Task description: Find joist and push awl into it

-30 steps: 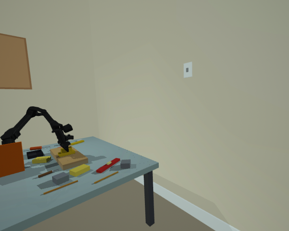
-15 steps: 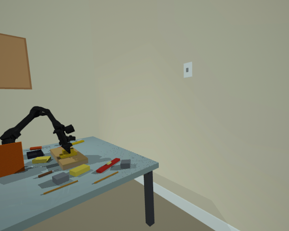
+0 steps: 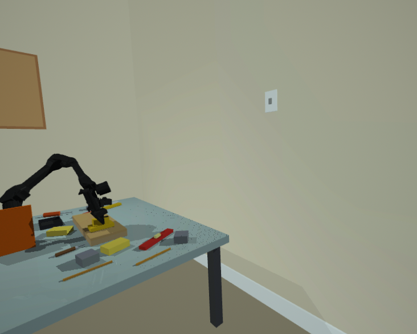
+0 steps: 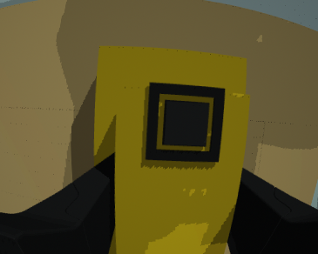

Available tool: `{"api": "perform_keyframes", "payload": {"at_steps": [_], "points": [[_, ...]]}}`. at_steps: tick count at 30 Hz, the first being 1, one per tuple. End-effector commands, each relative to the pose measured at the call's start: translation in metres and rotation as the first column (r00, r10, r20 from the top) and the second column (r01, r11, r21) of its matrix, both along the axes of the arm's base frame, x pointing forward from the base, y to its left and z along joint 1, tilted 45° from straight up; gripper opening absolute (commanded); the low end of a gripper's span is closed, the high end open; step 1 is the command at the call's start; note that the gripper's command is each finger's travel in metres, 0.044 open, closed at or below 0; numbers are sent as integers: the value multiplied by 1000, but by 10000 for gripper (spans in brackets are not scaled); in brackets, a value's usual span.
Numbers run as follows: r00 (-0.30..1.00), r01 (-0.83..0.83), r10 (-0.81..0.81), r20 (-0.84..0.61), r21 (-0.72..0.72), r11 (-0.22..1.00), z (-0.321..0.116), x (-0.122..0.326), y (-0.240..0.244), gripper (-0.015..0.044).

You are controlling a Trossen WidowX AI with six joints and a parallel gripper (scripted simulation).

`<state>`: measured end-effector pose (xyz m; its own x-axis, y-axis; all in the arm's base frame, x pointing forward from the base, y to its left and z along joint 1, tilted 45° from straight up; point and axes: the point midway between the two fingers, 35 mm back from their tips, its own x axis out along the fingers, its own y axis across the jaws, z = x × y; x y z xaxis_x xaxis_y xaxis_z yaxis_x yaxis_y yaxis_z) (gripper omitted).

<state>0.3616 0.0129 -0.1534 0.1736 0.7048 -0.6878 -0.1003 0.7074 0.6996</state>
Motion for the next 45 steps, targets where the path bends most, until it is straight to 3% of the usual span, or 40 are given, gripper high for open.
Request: {"api": "perform_keyframes", "payload": {"at_steps": [1, 13, 25, 40, 45], "points": [[1000, -3, 3, 1, -3, 1000, -11, 1, -11, 0], [1000, -2, 3, 3, -7, 1000, -41, 6, -43, 0], [1000, 3, -3, 3, -5, 1000, -38, 6, -42, 0], [1000, -2, 2, 3, -13, 1000, 27, 16, -112, 0], [1000, -9, 9, 8, -15, 1000, 33, 17, -113, 0]]}}
